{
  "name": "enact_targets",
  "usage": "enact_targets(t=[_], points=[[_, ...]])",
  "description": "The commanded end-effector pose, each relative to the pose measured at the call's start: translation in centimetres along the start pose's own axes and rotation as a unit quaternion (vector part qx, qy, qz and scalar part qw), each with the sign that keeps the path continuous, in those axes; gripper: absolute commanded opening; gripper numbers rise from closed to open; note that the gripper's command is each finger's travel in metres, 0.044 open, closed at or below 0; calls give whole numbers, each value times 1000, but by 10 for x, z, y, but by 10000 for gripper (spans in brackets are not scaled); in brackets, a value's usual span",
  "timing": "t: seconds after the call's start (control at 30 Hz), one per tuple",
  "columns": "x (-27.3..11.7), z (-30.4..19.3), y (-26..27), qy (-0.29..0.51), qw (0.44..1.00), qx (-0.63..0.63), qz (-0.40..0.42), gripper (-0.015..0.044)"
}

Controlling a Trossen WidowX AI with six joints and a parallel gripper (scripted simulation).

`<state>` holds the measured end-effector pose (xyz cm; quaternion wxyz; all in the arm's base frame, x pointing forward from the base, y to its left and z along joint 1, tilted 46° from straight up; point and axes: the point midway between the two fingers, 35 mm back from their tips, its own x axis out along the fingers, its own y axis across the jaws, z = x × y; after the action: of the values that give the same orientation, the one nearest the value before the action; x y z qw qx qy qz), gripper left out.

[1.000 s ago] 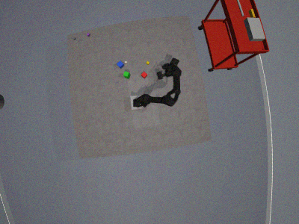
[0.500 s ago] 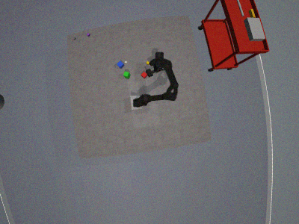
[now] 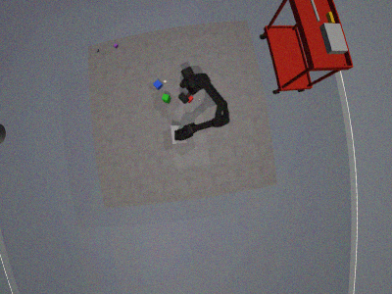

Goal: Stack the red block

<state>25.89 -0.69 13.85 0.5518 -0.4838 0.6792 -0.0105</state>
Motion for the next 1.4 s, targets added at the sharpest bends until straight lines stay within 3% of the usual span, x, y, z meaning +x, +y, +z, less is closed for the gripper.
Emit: enact_targets(t=[0.0,0.27,0.6,1.37], points=[[-8,6,16,8,999,-31,-13,440],[-12,7,25,12,998,-52,-24,440],[39,8,24,12,998,-52,-24,440],[69,9,21,11,998,-52,-24,440]])
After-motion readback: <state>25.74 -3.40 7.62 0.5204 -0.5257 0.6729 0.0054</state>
